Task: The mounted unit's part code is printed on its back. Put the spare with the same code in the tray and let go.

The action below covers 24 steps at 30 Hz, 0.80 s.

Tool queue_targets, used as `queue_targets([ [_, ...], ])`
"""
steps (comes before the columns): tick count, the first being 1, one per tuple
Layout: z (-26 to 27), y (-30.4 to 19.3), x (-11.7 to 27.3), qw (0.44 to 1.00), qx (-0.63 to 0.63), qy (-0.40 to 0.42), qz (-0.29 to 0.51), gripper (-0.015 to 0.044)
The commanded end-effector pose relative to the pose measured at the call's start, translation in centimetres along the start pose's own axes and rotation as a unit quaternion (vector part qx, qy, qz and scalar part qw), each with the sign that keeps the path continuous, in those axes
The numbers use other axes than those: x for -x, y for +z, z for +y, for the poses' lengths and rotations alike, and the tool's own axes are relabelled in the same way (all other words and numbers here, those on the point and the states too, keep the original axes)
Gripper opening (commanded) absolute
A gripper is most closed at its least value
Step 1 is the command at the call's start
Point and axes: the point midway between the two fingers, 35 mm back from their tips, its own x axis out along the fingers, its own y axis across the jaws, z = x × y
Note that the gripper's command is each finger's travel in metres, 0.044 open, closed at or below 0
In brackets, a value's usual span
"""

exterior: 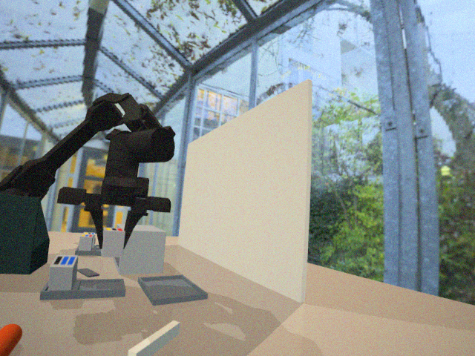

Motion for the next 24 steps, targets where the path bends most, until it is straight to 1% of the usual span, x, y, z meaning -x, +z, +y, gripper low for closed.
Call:
queue_targets([
  [1,0.0,-0.1,2.0,1.000,0.005,0.002,-0.005,0.0000],
  [6,0.2,0.1,2.0,1.000,0.001,0.006,-0.006,0.0000],
  [20,1.0,0.2,8.6,1.000,0.004,0.002,-0.006,0.0000],
  [24,1.1,0.1,9.3,1.000,0.005,0.001,-0.006,0.0000],
])
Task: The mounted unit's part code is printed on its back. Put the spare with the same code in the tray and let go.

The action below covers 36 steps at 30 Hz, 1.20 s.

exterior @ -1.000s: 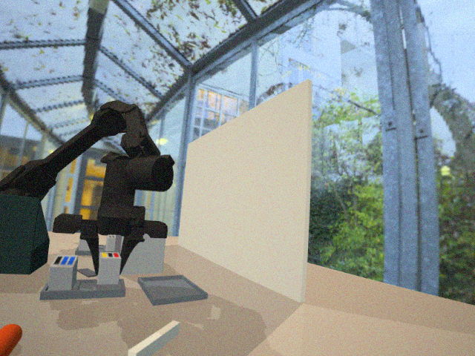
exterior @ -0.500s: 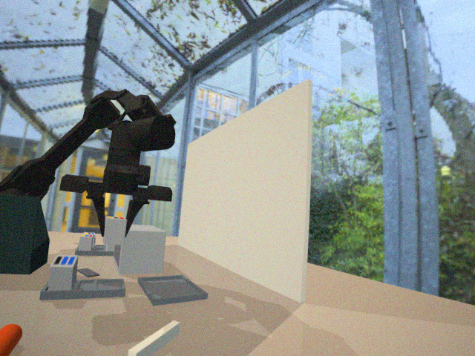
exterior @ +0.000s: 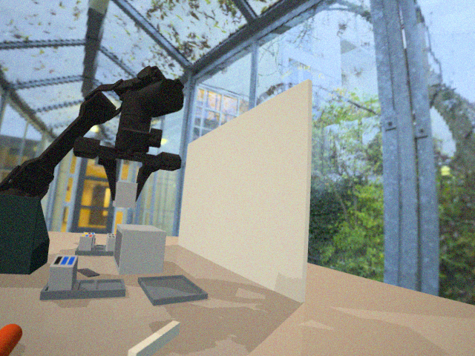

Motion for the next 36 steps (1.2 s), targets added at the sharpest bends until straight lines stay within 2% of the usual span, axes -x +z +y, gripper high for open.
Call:
queue_targets([
  [1,0.1,-0.1,0.7,1.000,0.004,-0.001,-0.003,0.0000],
  [28,9.5,1.3,0.8,1.000,0.006,0.001,-0.003,0.0000],
  [36,10.0,1.3,0.5,1.000,0.006,0.001,-0.003,0.0000],
])
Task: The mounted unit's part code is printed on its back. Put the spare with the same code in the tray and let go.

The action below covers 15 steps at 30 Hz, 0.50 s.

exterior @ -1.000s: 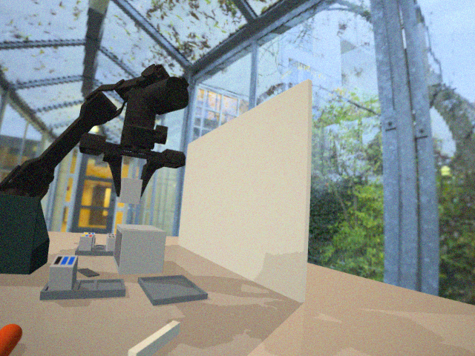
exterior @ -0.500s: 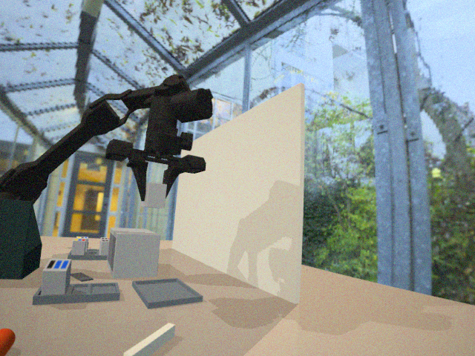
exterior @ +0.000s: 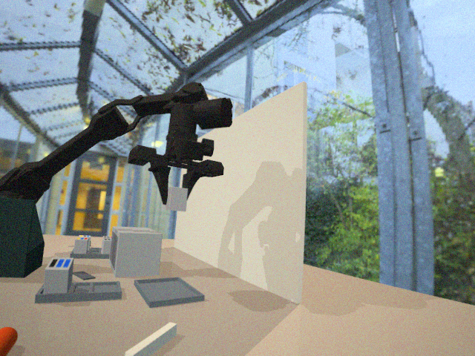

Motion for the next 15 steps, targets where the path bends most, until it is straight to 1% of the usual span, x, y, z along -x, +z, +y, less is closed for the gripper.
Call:
queue_targets([
  [1,0.0,0.2,-0.2,1.000,-0.005,0.003,0.001,0.0000],
  [15,0.3,0.4,-1.4,1.000,-0.006,0.003,0.001,0.0000],
])
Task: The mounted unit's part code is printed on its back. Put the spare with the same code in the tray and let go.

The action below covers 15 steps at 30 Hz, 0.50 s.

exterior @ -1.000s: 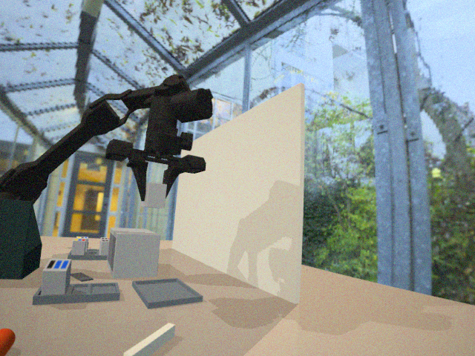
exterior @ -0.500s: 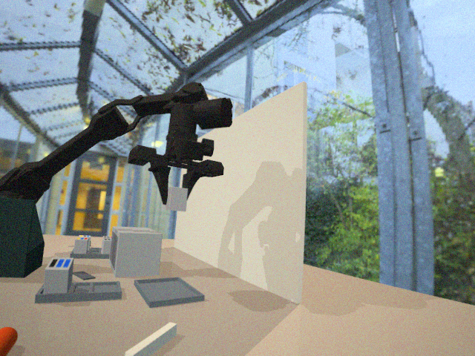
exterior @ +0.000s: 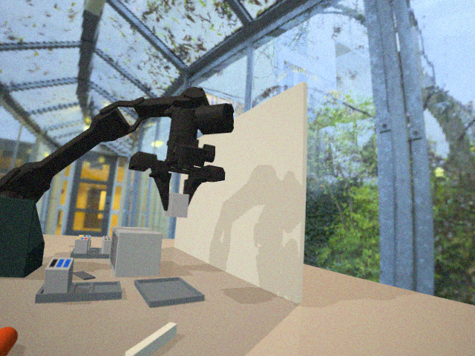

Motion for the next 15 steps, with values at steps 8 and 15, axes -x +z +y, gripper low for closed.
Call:
queue_targets([
  [8,0.1,0.1,-1.0,1.000,-0.004,0.002,0.001,0.0000],
  [15,0.2,0.2,-1.6,1.000,-0.004,0.002,0.001,0.0000],
])
